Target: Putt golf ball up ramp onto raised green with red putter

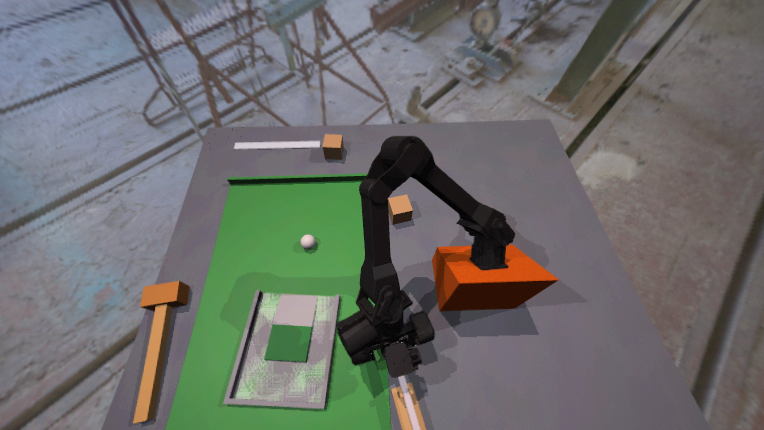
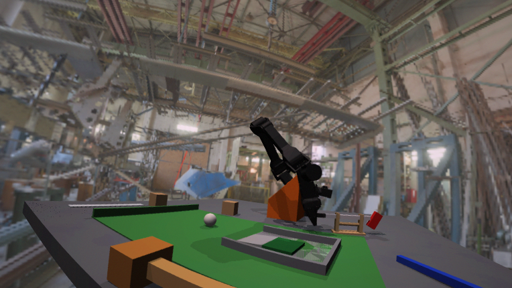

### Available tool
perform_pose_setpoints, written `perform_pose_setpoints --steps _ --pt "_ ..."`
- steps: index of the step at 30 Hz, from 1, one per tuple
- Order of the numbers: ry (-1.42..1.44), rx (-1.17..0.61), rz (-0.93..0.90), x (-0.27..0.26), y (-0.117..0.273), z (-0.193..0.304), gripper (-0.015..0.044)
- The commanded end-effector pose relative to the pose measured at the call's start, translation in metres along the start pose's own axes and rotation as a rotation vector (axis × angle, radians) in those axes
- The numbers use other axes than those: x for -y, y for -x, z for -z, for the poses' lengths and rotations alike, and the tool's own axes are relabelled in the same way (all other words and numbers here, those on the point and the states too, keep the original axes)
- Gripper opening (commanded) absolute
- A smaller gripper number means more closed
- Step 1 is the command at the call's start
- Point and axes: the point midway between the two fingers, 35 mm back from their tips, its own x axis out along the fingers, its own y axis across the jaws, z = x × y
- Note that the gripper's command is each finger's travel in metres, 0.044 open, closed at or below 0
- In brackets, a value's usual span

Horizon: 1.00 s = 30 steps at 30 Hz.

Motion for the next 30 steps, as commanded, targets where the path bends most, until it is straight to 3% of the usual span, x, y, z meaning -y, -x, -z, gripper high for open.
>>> perform_pose_setpoints --steps 1,13,23,30 --pt "0.0 0.0 0.001 0.0 0.001 0.0 0.0387" --pt "0.0 0.0 0.001 0.0 0.001 0.0 0.0073" --pt "0.0 0.001 0.001 0.001 0.004 -0.001 0.0" --pt "0.002 0.006 0.001 0.005 0.046 -0.015 0.0"
